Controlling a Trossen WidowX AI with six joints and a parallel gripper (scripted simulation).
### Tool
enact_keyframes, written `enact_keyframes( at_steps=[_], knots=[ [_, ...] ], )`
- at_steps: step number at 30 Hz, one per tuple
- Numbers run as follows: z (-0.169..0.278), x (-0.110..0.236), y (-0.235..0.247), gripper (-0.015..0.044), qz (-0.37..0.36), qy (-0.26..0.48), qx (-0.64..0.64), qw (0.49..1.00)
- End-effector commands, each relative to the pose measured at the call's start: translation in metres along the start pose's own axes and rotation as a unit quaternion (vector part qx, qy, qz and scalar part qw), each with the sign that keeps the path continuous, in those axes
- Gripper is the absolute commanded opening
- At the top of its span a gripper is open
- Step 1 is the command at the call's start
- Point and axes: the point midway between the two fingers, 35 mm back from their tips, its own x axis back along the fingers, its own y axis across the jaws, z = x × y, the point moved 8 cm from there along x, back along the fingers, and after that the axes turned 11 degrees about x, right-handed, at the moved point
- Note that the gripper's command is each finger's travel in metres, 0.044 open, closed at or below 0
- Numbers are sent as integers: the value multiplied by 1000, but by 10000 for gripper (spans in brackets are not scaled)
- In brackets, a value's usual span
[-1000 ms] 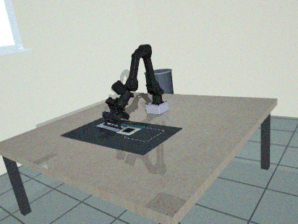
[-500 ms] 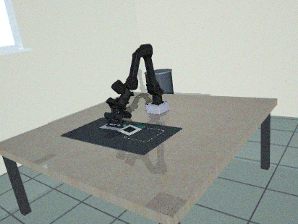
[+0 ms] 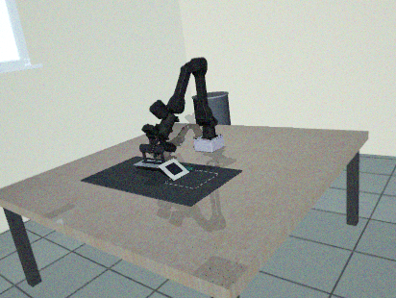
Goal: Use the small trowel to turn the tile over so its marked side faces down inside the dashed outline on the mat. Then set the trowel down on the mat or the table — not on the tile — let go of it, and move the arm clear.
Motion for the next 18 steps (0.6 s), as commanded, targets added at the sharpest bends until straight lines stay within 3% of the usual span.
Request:
enact_keyframes(
  at_steps=[1,18],
  knots=[
    [6,6,14,0,-15,-2,1,1000],
    [41,13,28,0,-15,-1,-1,1000]
  ],
)
